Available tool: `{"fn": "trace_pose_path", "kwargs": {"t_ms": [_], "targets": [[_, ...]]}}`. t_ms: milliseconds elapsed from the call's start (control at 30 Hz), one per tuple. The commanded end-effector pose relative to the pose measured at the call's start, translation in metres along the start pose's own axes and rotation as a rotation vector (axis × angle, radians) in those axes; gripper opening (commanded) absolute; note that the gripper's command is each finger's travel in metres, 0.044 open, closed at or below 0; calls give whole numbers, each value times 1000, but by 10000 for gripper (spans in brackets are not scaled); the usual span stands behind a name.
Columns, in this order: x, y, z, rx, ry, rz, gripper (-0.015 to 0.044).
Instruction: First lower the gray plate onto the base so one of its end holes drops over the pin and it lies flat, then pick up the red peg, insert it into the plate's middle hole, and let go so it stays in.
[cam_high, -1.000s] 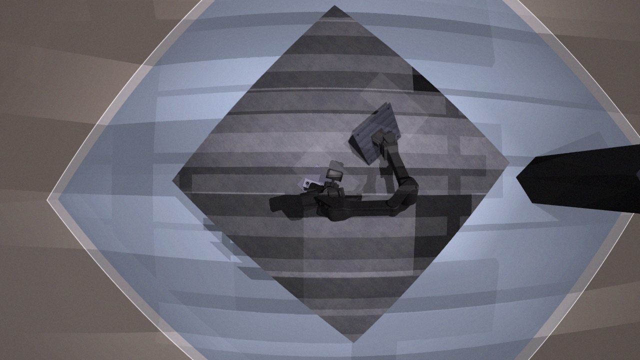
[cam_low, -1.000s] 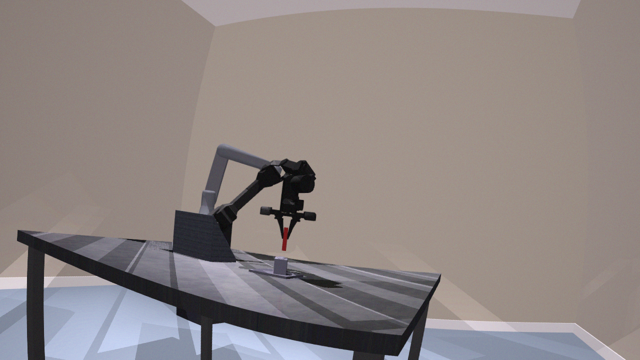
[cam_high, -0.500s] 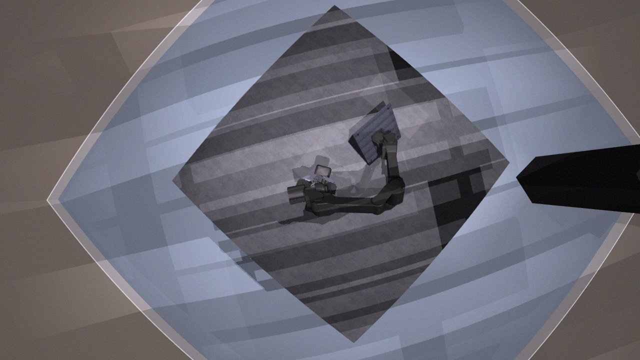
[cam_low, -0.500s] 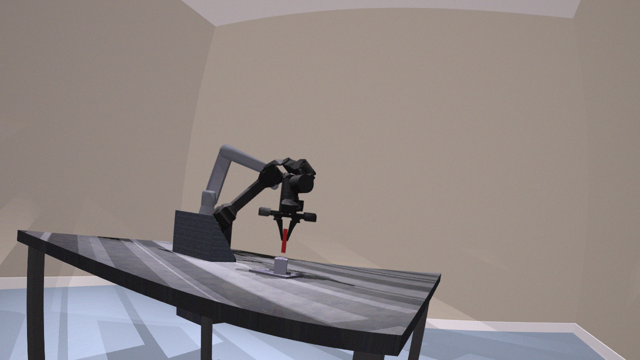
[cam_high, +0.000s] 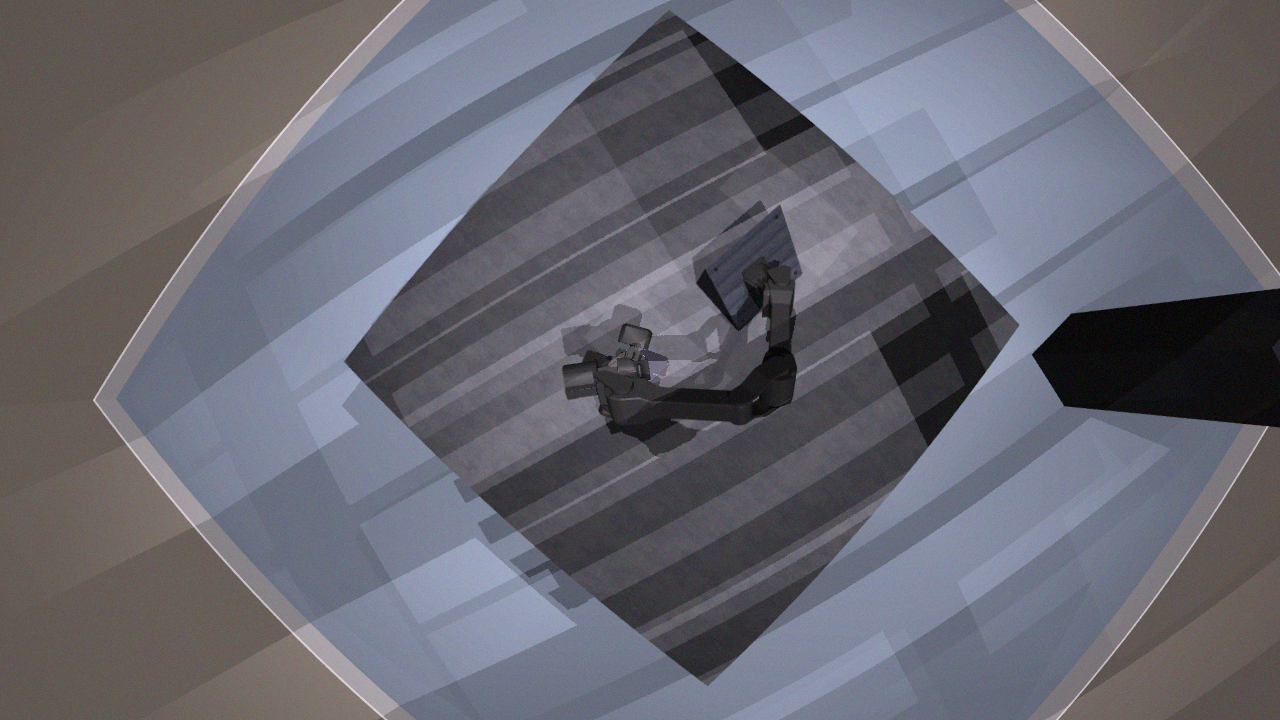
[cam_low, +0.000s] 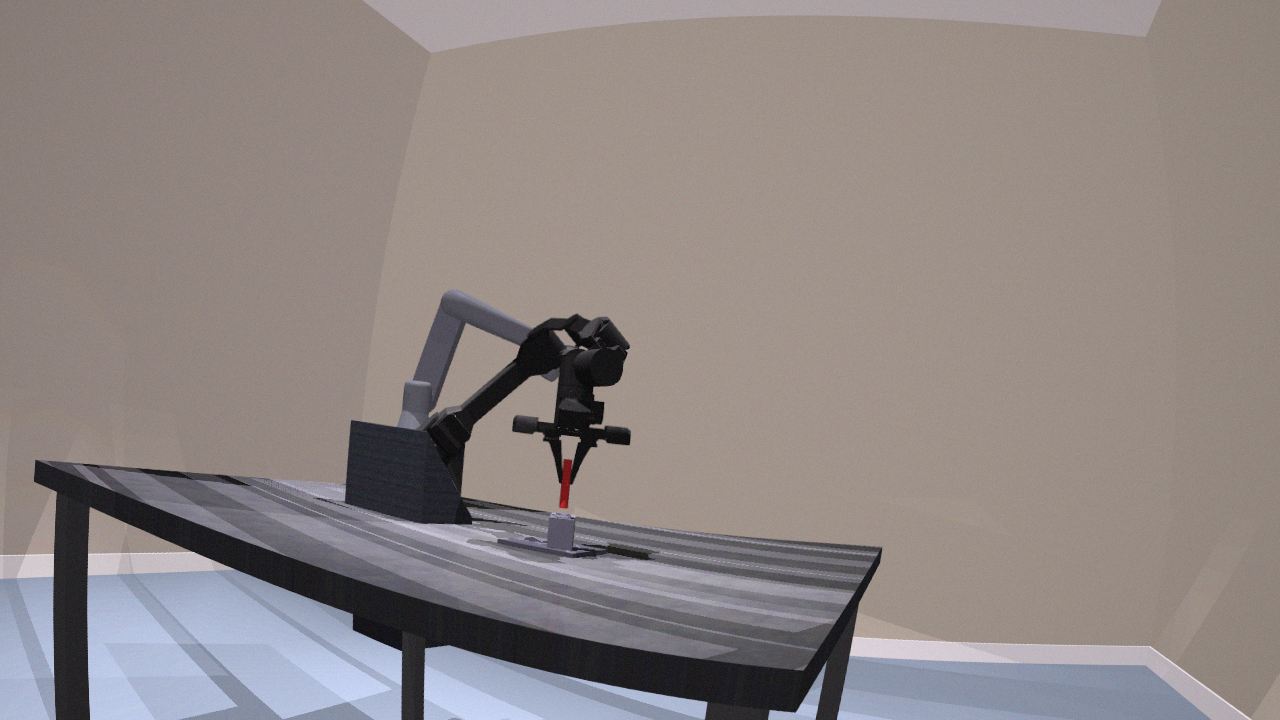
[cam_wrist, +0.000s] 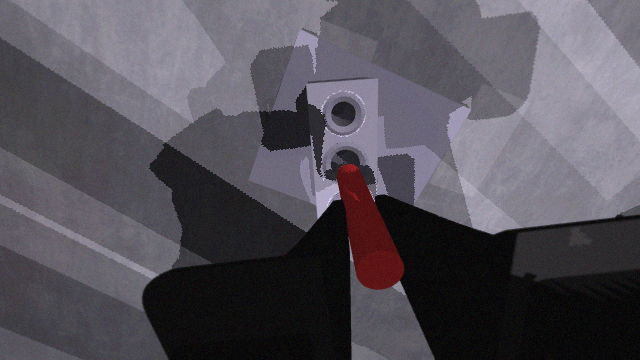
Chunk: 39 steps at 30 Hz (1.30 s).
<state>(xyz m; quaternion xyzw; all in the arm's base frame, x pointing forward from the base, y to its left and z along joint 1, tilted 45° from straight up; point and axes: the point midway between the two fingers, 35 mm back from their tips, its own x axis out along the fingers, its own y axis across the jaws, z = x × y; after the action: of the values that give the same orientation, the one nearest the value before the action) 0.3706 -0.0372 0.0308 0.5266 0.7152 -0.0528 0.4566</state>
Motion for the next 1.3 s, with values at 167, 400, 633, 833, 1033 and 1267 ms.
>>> {"fn": "trace_pose_path", "kwargs": {"t_ms": [167,400,633,833,1033,1267], "targets": [[-1,1,3,-4,-6,1,0],[-1,1,3,-4,-6,1,0],[-1,1,3,-4,-6,1,0],[-1,1,2,-4,-4,2,0],[2,1,2,-4,-5,2,0],[12,1,3,-4,-5,1,0]]}}
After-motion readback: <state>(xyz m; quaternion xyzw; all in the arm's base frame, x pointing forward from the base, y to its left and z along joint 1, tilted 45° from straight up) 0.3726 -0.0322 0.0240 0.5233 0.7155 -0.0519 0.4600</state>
